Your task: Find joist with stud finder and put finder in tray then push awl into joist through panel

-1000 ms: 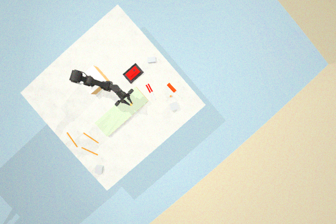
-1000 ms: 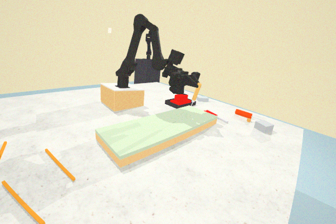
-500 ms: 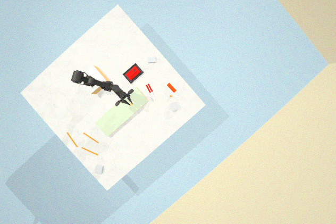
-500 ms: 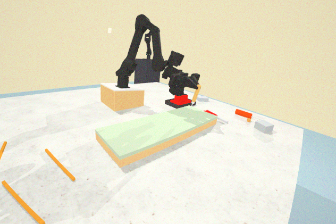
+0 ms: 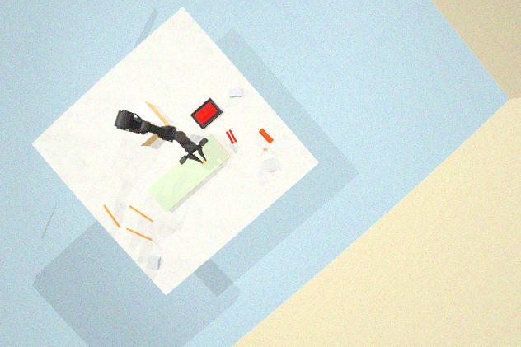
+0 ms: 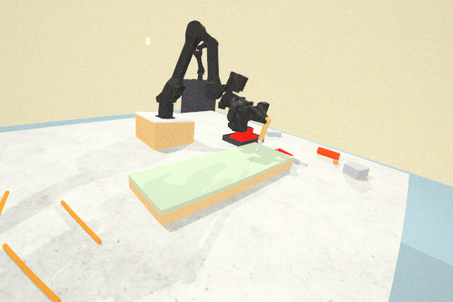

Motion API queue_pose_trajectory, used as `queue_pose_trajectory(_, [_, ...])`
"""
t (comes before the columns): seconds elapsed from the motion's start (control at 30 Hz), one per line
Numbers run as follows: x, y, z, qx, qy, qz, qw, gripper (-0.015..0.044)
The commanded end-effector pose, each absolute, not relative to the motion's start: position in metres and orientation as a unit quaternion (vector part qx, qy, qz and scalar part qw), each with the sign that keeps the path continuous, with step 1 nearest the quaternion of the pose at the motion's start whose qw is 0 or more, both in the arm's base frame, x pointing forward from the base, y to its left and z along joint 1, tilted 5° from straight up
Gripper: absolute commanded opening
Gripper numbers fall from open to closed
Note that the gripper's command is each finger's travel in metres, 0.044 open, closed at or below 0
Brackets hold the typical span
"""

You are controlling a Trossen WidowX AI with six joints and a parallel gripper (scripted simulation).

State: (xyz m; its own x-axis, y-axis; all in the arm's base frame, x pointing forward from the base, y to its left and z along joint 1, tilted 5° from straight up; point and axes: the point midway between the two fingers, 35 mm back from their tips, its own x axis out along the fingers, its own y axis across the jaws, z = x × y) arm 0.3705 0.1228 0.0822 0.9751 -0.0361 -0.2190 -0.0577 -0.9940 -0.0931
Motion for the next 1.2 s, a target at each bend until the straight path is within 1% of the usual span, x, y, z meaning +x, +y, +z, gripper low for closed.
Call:
queue_pose_trajectory(0.0, [0.371,0.123,0.077,-0.993,0.026,0.106,0.050,0.0000])
queue_pose_trajectory(0.53, [0.369,0.124,0.052,-0.993,0.026,0.107,0.050,0.0000])
queue_pose_trajectory(1.17, [0.370,0.125,0.054,-0.993,0.024,0.106,0.051,0.0000])
